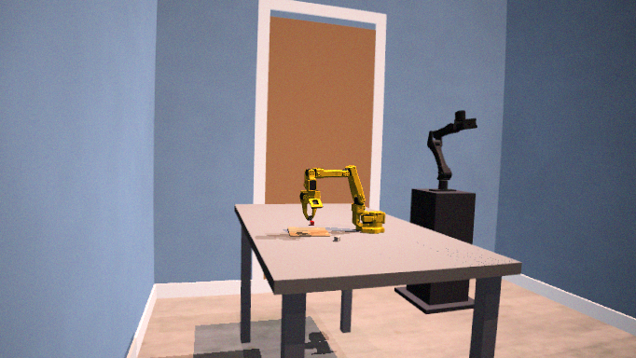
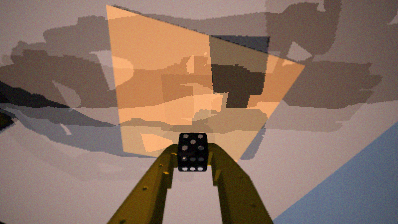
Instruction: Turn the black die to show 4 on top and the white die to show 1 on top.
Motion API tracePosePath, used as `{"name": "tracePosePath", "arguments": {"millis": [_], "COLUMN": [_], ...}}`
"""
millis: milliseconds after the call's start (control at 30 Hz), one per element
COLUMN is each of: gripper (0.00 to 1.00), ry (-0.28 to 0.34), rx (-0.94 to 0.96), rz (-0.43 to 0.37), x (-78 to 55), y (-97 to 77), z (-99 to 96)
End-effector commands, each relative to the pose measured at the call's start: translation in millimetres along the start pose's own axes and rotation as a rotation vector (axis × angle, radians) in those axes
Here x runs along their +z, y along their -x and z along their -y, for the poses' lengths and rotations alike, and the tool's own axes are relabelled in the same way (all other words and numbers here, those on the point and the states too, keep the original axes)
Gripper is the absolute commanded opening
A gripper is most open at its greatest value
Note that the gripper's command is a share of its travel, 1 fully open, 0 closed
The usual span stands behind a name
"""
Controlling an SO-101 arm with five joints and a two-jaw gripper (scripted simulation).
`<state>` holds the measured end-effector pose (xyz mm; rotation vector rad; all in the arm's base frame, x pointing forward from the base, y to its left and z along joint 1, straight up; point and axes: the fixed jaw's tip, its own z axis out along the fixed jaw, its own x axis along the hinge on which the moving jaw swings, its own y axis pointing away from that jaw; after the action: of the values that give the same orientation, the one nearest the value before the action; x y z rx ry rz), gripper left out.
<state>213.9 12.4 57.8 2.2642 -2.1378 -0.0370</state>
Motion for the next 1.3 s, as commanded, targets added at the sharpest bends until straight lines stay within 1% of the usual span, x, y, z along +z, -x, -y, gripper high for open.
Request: {"name": "tracePosePath", "arguments": {"millis": [0,133,200,367,467,567,700,767,933,1067,1267], "gripper": [0.00,0.00,0.00,0.00,0.00,0.00,0.00,0.00,0.00,0.00,0.00], "ry": [-0.084,-0.082,-0.082,-0.080,-0.079,-0.077,-0.075,-0.075,-0.074,-0.073,-0.073], "rx": [0.134,0.284,0.284,0.471,0.574,0.666,0.766,0.766,0.849,0.882,0.892], "rz": [0.000,0.000,0.000,-0.001,-0.001,-0.002,-0.002,-0.002,-0.002,-0.002,-0.002], "x": [-13.3,-11.9,-11.9,-8.3,-5.3,-2.0,2.1,2.1,5.9,7.5,8.1], "y": [-29.7,-57.4,-57.4,-84.7,-96.3,-104.3,-110.7,-110.7,-114.1,-115.0,-115.3], "z": [-5.3,-23.4,-23.4,-51.1,-68.1,-83.7,-101.0,-101.0,-115.3,-120.9,-122.6]}}
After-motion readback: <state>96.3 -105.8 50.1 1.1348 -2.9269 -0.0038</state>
